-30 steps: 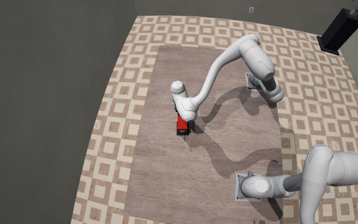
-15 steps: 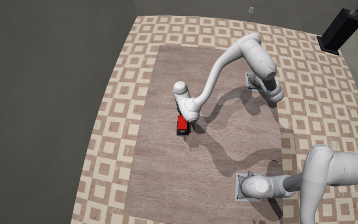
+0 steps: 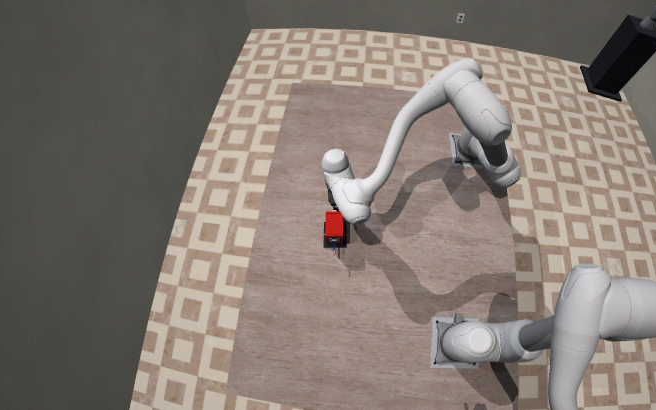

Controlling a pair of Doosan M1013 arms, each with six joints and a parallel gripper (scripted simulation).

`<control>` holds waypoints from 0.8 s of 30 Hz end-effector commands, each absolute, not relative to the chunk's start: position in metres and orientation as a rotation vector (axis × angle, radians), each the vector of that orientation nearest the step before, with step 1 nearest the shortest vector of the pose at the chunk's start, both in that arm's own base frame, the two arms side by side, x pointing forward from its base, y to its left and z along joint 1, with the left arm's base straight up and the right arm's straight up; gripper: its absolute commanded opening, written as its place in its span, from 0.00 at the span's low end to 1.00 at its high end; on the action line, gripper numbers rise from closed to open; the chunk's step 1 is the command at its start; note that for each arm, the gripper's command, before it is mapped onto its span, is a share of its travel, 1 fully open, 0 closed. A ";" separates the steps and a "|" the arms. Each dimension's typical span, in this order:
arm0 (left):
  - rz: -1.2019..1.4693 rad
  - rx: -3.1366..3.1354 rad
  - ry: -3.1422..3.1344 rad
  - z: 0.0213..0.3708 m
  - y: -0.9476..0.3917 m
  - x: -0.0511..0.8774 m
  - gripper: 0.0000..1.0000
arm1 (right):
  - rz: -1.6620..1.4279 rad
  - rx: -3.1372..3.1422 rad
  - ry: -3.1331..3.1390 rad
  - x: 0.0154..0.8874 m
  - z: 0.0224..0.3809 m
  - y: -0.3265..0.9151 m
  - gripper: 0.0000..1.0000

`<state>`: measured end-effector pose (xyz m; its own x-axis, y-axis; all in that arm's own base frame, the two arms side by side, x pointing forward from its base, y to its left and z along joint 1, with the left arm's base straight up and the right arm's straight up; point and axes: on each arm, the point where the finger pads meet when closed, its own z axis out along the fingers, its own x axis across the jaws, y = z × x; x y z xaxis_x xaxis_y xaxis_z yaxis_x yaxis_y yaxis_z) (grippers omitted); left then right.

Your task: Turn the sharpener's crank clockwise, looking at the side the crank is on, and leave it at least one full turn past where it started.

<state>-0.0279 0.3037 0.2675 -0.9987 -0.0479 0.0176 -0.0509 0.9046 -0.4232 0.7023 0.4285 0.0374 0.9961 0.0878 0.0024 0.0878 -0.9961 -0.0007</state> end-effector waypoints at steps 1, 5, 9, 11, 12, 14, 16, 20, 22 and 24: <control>0.677 0.072 -3.054 0.269 0.302 -0.031 1.00 | -0.004 -3.137 -0.140 0.696 0.038 0.430 0.00; 0.677 0.072 -3.054 0.269 0.302 -0.031 1.00 | -0.003 -3.137 -0.139 0.691 0.040 0.430 0.00; 0.677 0.072 -3.054 0.269 0.302 -0.031 1.00 | -0.002 -3.137 -0.140 0.686 0.042 0.429 0.00; 0.677 0.072 -3.054 0.269 0.302 -0.031 1.00 | -0.001 -3.138 -0.140 0.684 0.044 0.429 0.00; 0.677 0.072 -3.054 0.269 0.302 -0.031 1.00 | -0.001 -3.138 -0.140 0.683 0.045 0.429 0.00; 0.677 0.072 -3.054 0.269 0.302 -0.031 1.00 | 0.000 -3.138 -0.140 0.681 0.046 0.428 0.00; 0.677 0.072 -3.054 0.269 0.302 -0.031 1.00 | 0.002 -3.139 -0.140 0.678 0.048 0.428 0.00; 0.677 0.072 -3.054 0.269 0.302 -0.031 1.00 | 0.004 -3.139 -0.140 0.676 0.050 0.427 0.00; 0.677 0.072 -3.054 0.269 0.302 -0.031 1.00 | 0.006 -3.140 -0.139 0.674 0.051 0.427 0.00; 0.677 0.072 -3.054 0.269 0.302 -0.031 1.00 | 0.006 -3.140 -0.140 0.672 0.054 0.427 0.00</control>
<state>-0.0279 0.3036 0.2675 -0.9987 -0.0479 0.0176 -0.0509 0.9046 -0.4232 0.6793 0.4264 0.0495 0.9961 0.0881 0.0025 0.0881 -0.9961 -0.0008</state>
